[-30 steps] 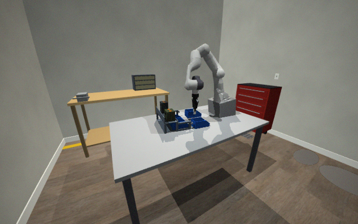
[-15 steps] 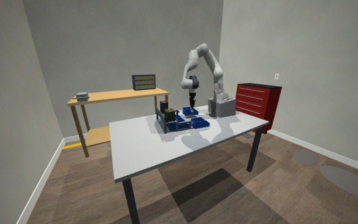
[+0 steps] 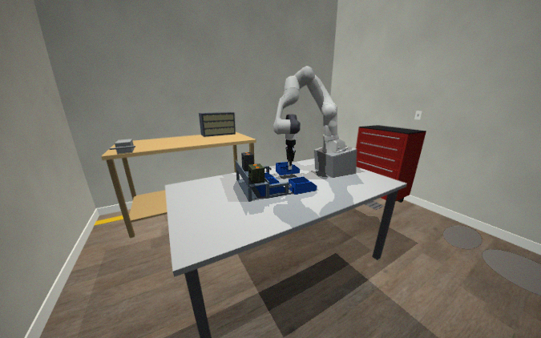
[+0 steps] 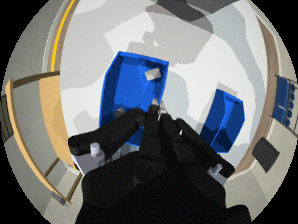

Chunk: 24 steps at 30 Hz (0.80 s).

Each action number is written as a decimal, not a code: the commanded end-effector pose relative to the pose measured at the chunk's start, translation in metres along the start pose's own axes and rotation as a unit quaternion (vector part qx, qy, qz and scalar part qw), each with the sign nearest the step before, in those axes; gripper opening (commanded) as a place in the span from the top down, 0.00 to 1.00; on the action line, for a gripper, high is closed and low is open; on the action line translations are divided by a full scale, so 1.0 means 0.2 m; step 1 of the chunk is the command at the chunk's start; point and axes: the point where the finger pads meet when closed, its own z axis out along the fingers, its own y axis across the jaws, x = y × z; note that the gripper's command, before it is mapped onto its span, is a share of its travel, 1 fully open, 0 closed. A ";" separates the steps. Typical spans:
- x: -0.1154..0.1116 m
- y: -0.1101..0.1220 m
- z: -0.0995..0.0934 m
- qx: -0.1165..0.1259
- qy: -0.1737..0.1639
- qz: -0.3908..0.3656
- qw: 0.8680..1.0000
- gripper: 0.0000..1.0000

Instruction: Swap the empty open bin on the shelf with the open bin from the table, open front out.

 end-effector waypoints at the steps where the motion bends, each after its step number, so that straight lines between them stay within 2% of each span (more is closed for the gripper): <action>1: -0.01 -0.01 0.00 0.003 0.000 -0.012 1.000 1.00; 24: -0.02 -0.01 0.00 0.003 0.000 -0.012 1.000 1.00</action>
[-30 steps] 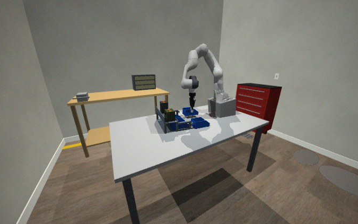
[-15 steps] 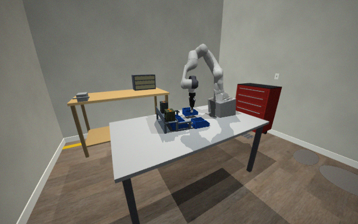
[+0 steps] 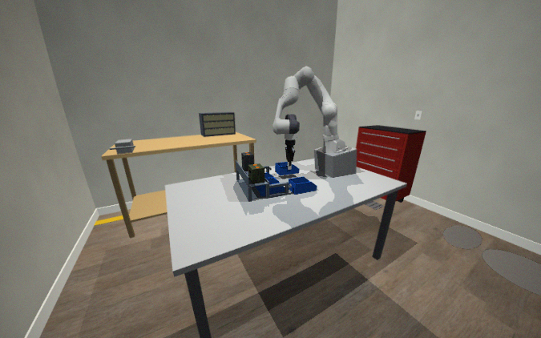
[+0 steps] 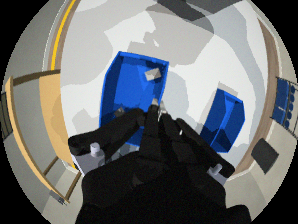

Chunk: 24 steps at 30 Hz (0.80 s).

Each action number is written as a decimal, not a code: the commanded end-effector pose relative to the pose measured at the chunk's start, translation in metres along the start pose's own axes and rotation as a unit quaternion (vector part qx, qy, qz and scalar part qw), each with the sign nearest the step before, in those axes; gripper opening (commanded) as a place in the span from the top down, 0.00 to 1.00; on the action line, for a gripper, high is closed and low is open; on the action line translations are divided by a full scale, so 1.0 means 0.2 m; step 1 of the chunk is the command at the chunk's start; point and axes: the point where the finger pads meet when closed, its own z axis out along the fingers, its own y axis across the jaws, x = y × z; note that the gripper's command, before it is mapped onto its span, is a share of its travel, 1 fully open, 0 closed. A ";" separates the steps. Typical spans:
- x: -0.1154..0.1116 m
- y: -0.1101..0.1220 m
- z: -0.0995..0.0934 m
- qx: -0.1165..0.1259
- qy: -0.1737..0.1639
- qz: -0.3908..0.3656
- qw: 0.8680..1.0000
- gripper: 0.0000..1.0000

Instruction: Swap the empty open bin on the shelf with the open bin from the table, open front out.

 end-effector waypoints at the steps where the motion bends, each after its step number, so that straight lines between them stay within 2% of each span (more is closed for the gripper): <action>1: 0.00 -0.01 0.00 0.002 0.000 -0.005 1.000 1.00; 5: -0.03 -0.01 0.00 0.002 0.000 -0.005 1.000 1.00; 13: -0.19 -0.01 0.00 0.002 0.000 -0.005 1.000 1.00; 24: -0.20 -0.01 0.00 0.002 0.000 -0.005 1.000 1.00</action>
